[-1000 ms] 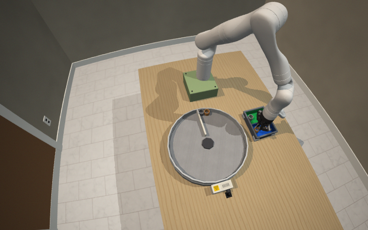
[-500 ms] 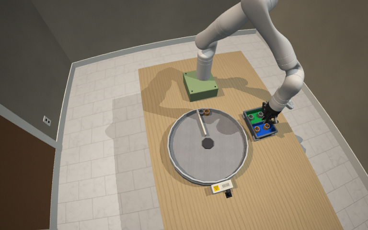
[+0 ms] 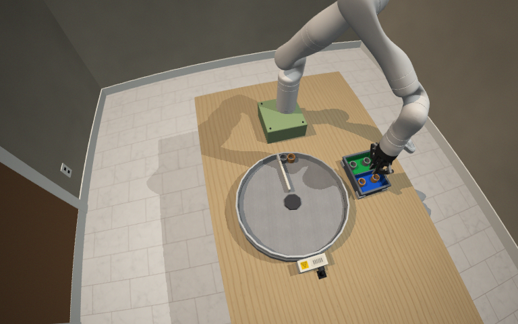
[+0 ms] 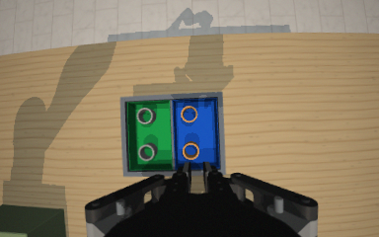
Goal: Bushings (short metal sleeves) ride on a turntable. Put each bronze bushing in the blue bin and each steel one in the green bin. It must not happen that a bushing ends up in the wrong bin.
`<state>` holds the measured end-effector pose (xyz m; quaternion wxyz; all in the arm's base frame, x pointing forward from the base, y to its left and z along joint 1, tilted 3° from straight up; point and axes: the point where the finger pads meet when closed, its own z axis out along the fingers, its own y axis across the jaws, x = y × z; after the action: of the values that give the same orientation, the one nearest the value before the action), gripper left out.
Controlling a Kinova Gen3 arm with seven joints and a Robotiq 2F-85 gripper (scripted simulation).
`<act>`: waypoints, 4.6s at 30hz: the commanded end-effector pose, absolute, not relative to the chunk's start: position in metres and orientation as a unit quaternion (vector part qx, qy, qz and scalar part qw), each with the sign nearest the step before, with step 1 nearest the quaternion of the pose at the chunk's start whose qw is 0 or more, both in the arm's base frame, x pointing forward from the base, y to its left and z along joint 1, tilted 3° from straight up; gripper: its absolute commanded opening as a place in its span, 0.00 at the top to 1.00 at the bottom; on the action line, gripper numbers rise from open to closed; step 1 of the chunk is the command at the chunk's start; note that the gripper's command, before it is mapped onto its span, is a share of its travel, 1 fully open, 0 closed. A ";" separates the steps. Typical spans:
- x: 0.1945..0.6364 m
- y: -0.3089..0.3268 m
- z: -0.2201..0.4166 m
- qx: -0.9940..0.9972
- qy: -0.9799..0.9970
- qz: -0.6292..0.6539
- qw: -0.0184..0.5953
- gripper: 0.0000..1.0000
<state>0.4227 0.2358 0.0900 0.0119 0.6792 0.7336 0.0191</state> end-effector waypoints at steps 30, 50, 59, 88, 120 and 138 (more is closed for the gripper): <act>0.423 0.236 0.091 0.679 0.734 0.020 0.012 0.84; 0.423 0.236 0.091 0.679 0.734 0.020 0.012 0.84; 0.423 0.236 0.091 0.679 0.734 0.020 0.012 0.84; 0.351 0.098 0.081 0.679 0.733 0.020 0.012 0.86; 0.279 -0.041 0.071 0.679 0.733 0.021 0.013 0.86; 0.280 -0.040 0.041 0.679 0.734 0.020 0.013 0.86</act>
<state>0.2840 -0.0429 0.0497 0.0193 0.6814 0.7312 0.0253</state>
